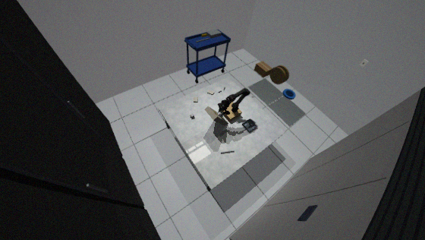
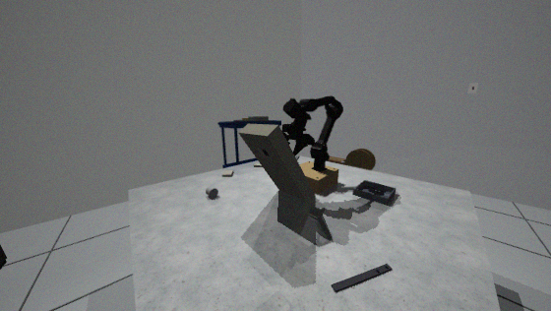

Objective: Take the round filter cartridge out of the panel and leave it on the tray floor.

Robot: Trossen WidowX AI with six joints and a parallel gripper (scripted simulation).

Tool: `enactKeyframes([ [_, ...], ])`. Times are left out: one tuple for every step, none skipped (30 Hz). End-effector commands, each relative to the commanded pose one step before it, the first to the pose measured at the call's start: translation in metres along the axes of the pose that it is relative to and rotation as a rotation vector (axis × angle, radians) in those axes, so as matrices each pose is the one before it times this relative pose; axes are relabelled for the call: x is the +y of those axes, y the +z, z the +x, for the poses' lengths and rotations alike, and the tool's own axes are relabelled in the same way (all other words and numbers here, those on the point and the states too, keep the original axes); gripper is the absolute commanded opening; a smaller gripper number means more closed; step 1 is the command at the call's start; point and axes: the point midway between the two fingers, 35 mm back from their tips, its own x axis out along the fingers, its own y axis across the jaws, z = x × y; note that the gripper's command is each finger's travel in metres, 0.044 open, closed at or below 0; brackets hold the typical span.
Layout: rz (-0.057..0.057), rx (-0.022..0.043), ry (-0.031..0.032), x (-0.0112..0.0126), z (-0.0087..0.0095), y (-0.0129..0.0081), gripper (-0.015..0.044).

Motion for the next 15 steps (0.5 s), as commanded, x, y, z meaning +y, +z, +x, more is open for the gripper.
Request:
enactKeyframes([
  [0.0056,0.01281,-0.00493,-0.00068,0.00577,-0.00342,0.0305],
  [0.0,0.0,0.0,0.0,0.0,0.0,0.0305],
  [0.0,0.0,0.0,0.0,0.0,0.0,0.0305],
  [0.0,0.0,0.0,0.0,0.0,0.0,0.0305],
  [0.0,0.0,0.0,0.0,0.0,0.0,0.0305],
  [-0.0058,-0.00854,0.00531,0.00078,-0.00277,0.0024,0.0278],
  [0.0,0.0,0.0,0.0,0.0,0.0,0.0252],
  [0.0,0.0,0.0,0.0,0.0,0.0,0.0246],
  [0.0,0.0,0.0,0.0,0.0,0.0,0.0239],
  [0.0,0.0,0.0,0.0,0.0,0.0,0.0232],
  [0.0,0.0,0.0,0.0,0.0,0.0,0.0226],
  [0.0,0.0,0.0,0.0,0.0,0.0,0.0219],
  [0.0,0.0,0.0,0.0,0.0,0.0,0.0212],
  [0.0,0.0,0.0,0.0,0.0,0.0,0.0206],
  [0.0,0.0,0.0,0.0,0.0,0.0,0.0199],
])
